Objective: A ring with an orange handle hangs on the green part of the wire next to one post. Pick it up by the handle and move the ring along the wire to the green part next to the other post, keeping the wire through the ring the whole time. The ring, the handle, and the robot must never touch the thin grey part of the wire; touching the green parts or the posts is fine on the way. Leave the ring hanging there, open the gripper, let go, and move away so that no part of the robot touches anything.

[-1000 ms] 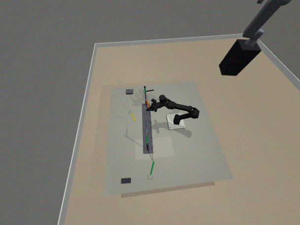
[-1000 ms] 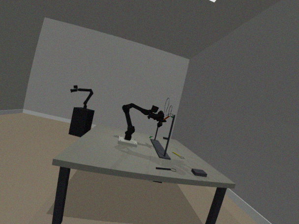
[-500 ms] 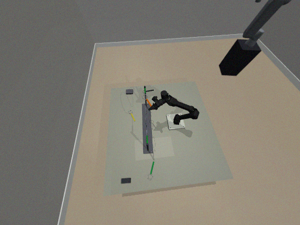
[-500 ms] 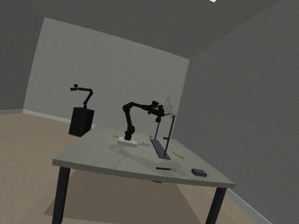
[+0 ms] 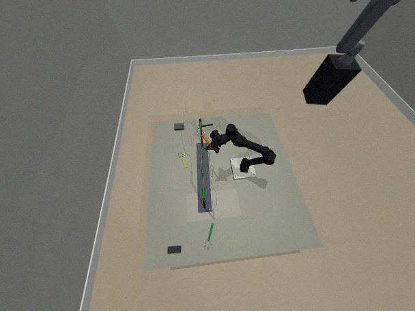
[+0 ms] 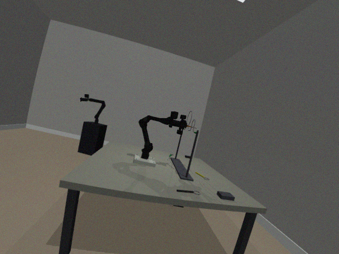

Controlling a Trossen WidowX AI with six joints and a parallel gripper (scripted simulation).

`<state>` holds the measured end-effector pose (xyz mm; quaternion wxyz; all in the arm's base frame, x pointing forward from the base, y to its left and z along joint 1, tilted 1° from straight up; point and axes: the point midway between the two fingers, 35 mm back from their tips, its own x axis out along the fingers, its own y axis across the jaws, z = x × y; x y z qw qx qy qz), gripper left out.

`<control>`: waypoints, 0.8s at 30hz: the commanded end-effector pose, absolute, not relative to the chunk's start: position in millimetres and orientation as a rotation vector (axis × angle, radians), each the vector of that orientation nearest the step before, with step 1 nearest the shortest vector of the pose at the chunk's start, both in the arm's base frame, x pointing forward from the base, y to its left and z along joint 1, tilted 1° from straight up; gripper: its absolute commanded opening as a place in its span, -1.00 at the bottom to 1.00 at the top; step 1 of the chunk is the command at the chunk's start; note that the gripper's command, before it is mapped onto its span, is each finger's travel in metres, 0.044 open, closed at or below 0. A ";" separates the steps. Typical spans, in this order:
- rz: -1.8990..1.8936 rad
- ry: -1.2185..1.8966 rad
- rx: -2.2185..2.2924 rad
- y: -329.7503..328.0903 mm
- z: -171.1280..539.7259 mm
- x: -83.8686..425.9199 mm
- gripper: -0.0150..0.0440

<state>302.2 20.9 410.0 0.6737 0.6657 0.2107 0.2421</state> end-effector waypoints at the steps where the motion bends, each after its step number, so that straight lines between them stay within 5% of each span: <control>1: 0.565 0.472 1.556 21.3 422.4 301.0 -1.00; 24: 0.544 0.482 1.469 17.4 435.1 301.1 -1.00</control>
